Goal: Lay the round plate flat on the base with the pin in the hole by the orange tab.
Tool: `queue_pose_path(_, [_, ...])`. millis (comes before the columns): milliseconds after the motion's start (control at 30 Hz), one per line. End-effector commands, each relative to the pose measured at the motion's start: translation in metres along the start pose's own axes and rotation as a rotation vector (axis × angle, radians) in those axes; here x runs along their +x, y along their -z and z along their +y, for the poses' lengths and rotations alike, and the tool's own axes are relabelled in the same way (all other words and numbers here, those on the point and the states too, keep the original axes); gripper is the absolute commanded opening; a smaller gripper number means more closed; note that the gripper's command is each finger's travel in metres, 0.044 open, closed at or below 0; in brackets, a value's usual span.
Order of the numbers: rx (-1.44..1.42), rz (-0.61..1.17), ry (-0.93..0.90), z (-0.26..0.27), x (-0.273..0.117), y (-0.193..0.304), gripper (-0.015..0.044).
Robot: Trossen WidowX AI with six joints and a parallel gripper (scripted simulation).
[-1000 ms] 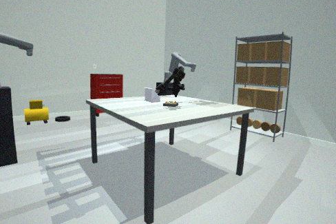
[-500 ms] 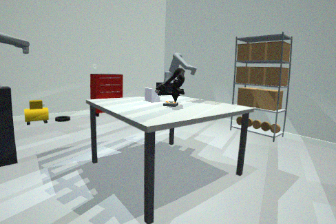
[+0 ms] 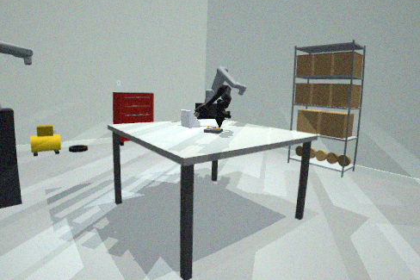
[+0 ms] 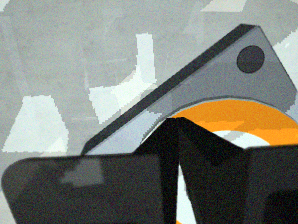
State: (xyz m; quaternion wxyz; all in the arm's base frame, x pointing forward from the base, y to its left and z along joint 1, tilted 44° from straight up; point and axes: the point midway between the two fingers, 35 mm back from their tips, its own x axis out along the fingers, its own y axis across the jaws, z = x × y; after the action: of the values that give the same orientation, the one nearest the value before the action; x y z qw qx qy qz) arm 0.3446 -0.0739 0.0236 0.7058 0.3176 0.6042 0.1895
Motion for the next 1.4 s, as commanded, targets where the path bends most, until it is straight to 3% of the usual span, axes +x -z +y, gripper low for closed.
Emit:
queue_pose_path(0, [-0.004, 0.001, -0.009, 0.01, 0.001, 0.003, 0.0])
queue_pose_path(1367, [-0.002, 0.002, -0.01, 0.024, 0.001, 0.031, 0.0])
